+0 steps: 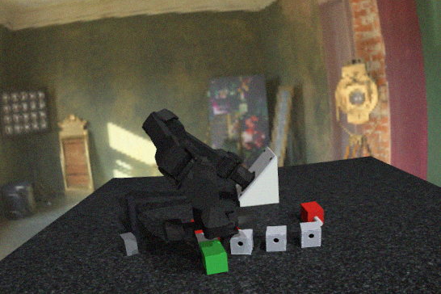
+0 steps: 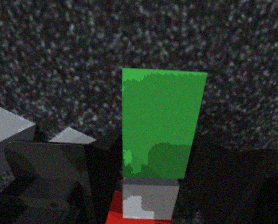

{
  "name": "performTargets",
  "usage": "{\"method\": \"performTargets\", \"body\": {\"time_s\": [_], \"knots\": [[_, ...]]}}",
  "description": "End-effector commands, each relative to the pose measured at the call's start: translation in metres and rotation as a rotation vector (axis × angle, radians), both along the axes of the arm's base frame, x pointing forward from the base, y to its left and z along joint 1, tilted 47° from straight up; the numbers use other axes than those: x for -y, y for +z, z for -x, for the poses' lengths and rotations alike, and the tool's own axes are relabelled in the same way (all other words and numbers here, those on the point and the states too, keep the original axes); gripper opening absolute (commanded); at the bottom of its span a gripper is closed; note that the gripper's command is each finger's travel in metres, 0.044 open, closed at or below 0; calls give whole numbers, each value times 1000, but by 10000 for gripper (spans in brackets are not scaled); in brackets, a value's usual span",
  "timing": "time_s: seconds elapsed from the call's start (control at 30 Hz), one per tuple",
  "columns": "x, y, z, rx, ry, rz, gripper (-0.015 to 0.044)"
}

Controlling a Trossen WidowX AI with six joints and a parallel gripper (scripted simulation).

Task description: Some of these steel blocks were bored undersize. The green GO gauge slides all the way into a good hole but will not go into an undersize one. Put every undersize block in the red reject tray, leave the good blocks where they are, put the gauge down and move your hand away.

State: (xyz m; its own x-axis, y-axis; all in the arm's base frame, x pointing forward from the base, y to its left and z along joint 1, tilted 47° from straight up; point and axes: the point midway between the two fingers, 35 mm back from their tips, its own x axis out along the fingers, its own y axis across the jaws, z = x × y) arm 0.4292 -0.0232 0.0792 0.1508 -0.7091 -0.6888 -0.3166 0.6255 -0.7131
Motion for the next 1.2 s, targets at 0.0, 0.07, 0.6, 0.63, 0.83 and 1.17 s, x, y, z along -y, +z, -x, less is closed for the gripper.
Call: {"method": "performTargets", "body": {"time_s": [0.0,0.07,0.6,0.63,0.83,1.17], "knots": [[-4,2,-5,13,7,-2,0],[-4,2,-5,13,7,-2,0],[-6,1,-10,13,7,-2,0],[-6,1,-10,13,7,-2,0],[-7,0,-13,13,8,-2,0],[-8,0,-16,14,8,-3,0]]}}
